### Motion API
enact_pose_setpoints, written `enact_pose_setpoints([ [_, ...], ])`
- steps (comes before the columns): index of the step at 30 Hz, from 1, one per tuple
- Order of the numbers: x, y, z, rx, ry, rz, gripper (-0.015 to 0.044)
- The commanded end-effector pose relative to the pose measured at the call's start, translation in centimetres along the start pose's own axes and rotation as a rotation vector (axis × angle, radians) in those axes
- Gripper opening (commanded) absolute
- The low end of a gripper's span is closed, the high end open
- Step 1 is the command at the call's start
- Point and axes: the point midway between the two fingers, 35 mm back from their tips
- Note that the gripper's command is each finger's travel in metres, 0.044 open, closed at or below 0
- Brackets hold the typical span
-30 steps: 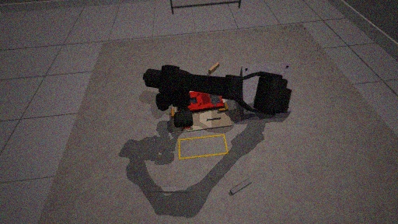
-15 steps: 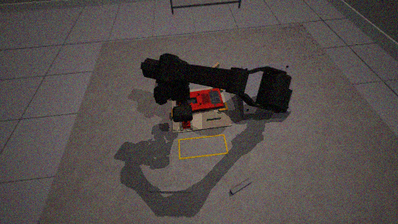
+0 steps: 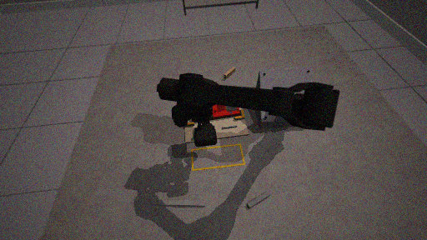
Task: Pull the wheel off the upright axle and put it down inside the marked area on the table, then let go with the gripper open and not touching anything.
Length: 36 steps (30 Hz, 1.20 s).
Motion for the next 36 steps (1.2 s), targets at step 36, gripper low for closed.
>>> enact_pose_setpoints([
  [36, 4.8, -9.2, -3.7, 0.004, -0.012, 0.017, 0.0000],
])
Point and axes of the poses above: the point midway between the two fingers, 35 mm back from their tips, its own y axis back along the fingers, its own x axis across the jaws, z = x × y, and after that the axes turned 6 degrees about -y, right-handed
